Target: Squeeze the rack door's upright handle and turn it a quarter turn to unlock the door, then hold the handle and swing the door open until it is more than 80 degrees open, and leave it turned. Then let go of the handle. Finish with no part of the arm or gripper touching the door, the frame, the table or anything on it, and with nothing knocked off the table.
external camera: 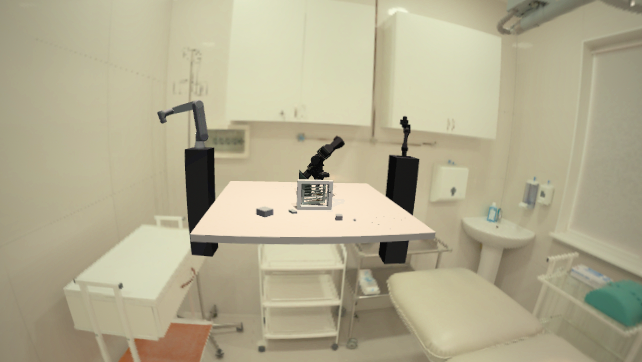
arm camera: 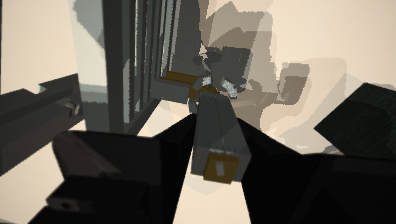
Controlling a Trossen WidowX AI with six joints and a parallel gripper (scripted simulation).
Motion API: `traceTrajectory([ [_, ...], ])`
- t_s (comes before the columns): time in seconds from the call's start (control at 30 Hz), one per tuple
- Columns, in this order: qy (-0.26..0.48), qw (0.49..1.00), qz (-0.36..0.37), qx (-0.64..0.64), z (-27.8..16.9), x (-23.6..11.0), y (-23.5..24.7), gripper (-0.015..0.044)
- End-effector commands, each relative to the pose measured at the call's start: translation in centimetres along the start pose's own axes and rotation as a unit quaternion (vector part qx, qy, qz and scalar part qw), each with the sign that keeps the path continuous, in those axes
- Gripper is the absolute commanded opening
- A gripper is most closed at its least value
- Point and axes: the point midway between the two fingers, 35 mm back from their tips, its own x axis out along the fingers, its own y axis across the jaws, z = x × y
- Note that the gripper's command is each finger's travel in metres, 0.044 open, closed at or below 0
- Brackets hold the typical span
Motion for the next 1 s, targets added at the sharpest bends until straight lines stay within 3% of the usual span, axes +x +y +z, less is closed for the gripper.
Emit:
traceTrajectory([
  [0.0, -0.006, 0.999, 0.004, -0.044, 0.2, 0.0, -0.5, 0.0022],
  [0.97, -0.007, 0.971, 0.001, -0.239, 2.8, 0.0, -5.7, 0.0022],
])
